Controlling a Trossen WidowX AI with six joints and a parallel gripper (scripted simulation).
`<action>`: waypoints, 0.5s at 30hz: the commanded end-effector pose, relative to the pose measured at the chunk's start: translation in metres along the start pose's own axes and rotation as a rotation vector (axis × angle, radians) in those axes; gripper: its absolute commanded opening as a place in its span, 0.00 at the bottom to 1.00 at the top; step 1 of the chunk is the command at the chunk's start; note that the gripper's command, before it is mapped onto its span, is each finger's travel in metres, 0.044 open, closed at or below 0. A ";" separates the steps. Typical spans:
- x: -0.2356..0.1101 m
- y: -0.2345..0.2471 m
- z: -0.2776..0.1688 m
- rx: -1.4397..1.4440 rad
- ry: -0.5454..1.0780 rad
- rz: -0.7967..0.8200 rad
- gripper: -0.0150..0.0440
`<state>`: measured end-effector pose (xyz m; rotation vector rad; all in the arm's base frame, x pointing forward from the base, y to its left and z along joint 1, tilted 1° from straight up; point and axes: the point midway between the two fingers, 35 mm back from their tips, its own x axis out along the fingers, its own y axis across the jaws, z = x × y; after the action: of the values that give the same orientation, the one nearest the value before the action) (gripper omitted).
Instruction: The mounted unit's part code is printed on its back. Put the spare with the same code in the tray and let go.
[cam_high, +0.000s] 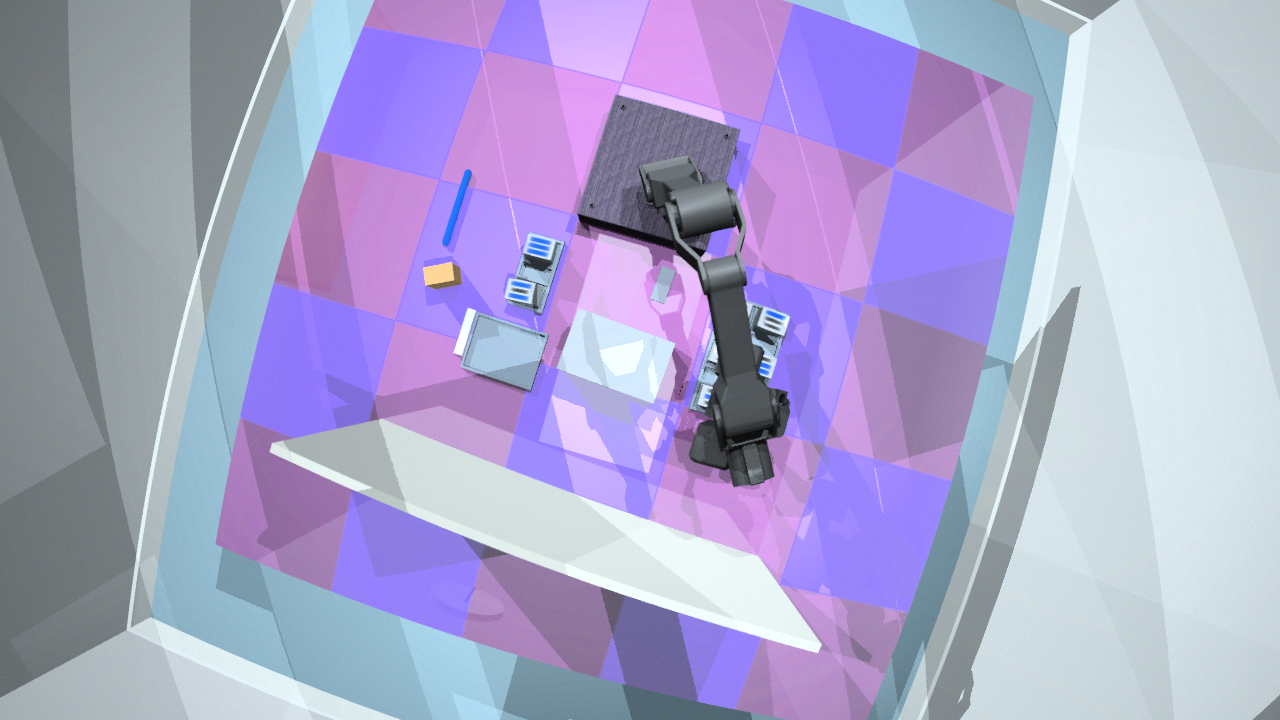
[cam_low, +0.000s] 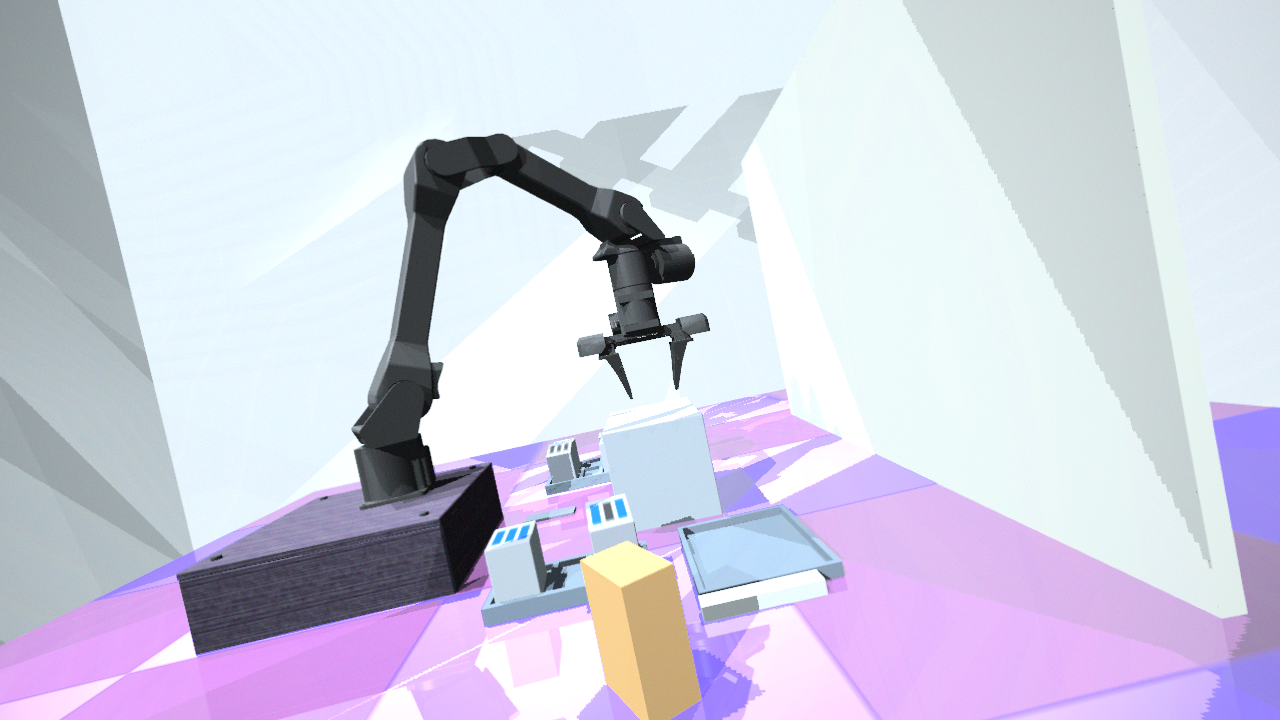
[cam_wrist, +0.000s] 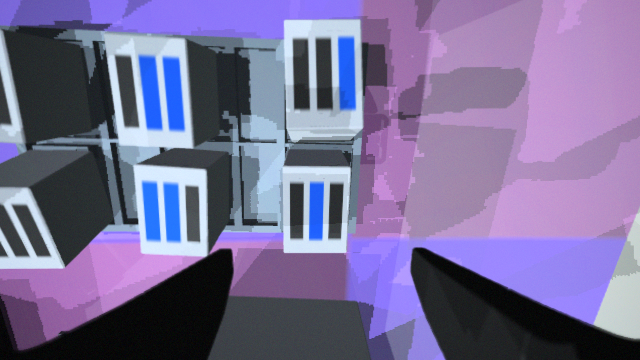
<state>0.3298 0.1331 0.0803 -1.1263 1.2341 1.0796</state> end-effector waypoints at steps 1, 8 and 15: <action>0.006 0.001 0.001 0.005 0.001 0.000 0.76; 0.006 0.002 -0.001 0.005 0.002 0.000 0.76; 0.012 0.002 -0.001 0.005 0.002 0.000 0.76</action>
<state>0.3300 0.1337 0.0744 -1.1269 1.2263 1.0760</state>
